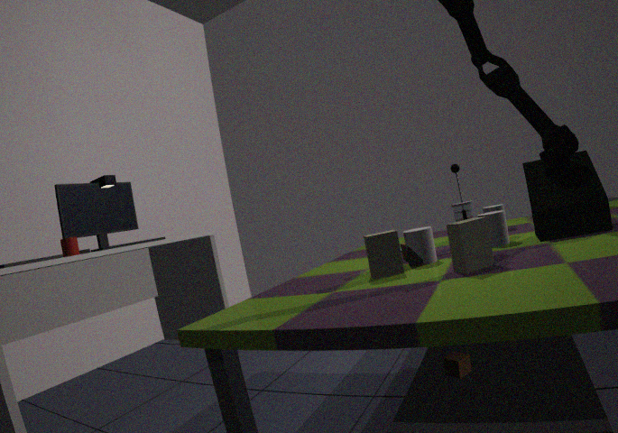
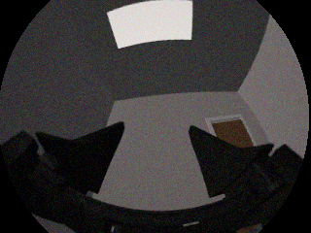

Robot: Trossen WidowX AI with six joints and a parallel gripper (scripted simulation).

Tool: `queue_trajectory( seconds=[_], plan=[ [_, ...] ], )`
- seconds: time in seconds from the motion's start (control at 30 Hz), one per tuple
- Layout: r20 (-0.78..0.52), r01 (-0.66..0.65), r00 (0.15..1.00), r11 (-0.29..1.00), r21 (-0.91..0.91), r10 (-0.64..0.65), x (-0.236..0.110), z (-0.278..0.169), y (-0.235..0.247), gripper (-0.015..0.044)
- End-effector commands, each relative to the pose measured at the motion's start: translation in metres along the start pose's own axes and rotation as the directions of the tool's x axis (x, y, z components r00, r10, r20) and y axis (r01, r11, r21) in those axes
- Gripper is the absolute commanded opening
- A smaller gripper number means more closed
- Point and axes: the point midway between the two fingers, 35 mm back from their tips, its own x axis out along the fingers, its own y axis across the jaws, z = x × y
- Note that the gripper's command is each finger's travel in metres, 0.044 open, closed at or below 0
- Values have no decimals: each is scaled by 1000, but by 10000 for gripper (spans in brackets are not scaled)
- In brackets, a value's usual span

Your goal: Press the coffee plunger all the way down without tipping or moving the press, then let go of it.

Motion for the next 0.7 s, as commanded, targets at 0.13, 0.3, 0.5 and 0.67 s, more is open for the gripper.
queue_trajectory(
  seconds=[0.13,0.3,0.5,0.67],
  plan=[
    [-27,-21,999,1000,-9,20,4,-12,13,440],
    [-92,-45,995,998,-43,41,11,-38,36,440],
    [-167,-75,984,995,-73,62,16,-69,60,440],
    [-224,-80,973,991,-105,55,18,-93,73,440]
  ],
)
